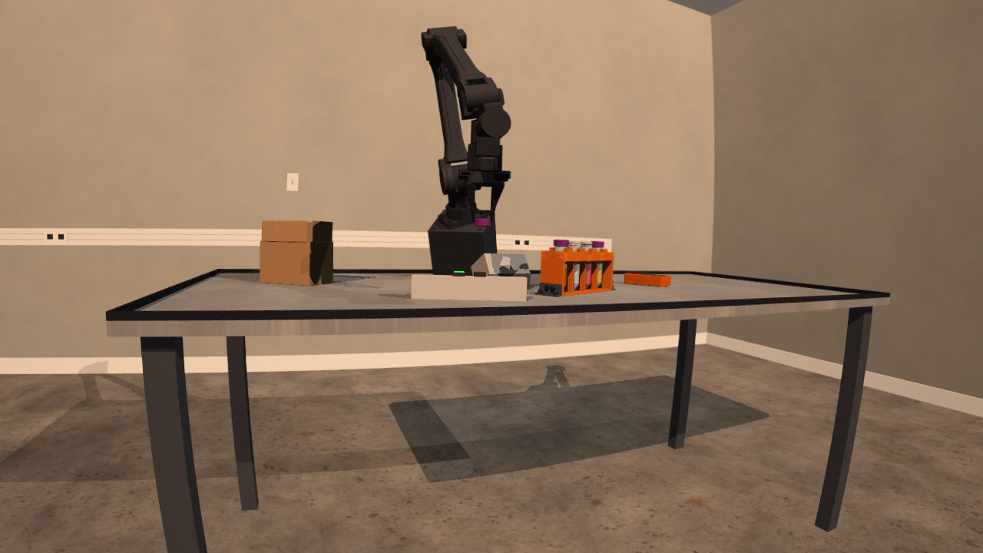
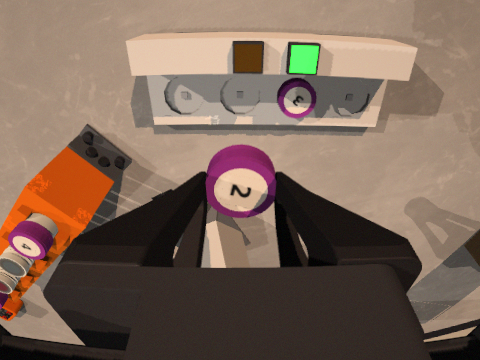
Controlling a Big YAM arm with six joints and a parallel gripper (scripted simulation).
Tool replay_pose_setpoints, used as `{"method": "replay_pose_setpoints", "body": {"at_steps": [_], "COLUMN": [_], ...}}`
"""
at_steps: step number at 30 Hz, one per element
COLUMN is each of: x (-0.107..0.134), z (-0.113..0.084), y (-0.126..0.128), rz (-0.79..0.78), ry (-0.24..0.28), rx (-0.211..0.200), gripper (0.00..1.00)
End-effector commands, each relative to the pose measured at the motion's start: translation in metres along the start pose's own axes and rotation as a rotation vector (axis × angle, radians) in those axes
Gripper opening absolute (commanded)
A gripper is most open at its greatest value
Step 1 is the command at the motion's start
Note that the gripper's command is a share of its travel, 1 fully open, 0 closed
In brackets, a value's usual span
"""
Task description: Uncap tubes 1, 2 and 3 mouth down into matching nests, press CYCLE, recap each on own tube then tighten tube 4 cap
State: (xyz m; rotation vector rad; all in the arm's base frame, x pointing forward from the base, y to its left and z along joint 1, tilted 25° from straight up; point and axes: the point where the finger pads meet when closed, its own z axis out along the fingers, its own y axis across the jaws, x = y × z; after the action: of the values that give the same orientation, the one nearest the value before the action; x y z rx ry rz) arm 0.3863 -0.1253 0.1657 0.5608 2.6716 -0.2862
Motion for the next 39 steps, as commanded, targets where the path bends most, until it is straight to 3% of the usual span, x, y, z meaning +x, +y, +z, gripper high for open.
{"method": "replay_pose_setpoints", "body": {"at_steps": [1,5,8,11,12,14,19,21,22,26,30,36,39], "x": [0.007,0.020,0.027,0.035,0.027,0.046,0.059,0.059,0.047,0.077,0.082,0.093,0.098], "z": [-0.009,0.003,-0.004,-0.002,-0.007,0.002,0.002,0.002,-0.008,0.002,-0.001,-0.011,-0.011], "y": [0.011,0.027,0.048,0.063,0.065,0.078,0.099,0.099,0.112,0.128,0.144,0.196,0.204], "rz": [-0.100,-0.275,-0.485,-0.649,-0.678,-0.815,-1.078,-1.078,-1.176,-1.398,-1.600,-1.574,-1.574], "ry": [-0.003,0.030,-0.004,-0.006,-0.025,0.005,0.005,0.005,-0.031,0.004,-0.007,-0.045,-0.043], "rx": [-0.002,0.001,-0.001,-0.001,-0.006,-0.002,-0.003,-0.003,0.000,-0.003,-0.003,-0.003,-0.004], "gripper": [0.00,0.00,0.00,0.00,0.00,0.00,0.00,0.00,0.00,0.00,0.00,0.00,0.00]}}
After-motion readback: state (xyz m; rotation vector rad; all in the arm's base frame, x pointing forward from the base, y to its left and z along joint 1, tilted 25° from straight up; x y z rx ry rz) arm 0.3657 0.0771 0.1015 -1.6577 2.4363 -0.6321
